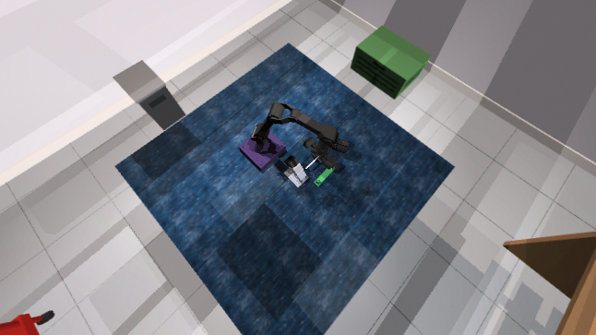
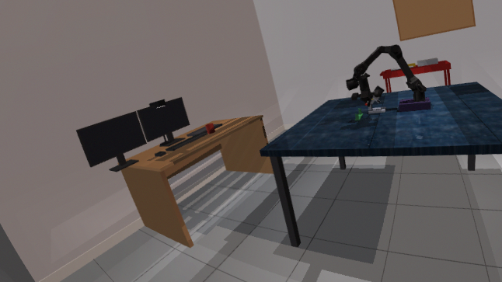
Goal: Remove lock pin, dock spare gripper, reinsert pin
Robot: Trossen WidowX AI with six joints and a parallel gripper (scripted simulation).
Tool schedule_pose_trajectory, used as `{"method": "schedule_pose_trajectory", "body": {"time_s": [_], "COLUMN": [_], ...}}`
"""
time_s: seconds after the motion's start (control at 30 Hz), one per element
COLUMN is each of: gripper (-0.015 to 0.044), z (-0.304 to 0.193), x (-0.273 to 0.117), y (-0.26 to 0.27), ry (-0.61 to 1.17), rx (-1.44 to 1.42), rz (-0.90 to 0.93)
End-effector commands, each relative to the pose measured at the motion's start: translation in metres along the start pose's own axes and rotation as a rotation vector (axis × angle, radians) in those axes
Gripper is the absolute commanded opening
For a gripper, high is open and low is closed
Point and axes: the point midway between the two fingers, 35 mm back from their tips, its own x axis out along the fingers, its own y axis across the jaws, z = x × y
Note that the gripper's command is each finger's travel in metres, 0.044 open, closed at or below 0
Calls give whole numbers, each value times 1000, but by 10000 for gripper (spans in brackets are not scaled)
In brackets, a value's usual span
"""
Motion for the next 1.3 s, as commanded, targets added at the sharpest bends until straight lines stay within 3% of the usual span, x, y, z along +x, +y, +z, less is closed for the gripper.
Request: {"method": "schedule_pose_trajectory", "body": {"time_s": [0.0, 1.27], "gripper": [0, 0], "z": [3, -16], "x": [16, 19], "y": [2, 3], "ry": [4, 2], "rx": [-1, -3], "rz": [11, 21]}}
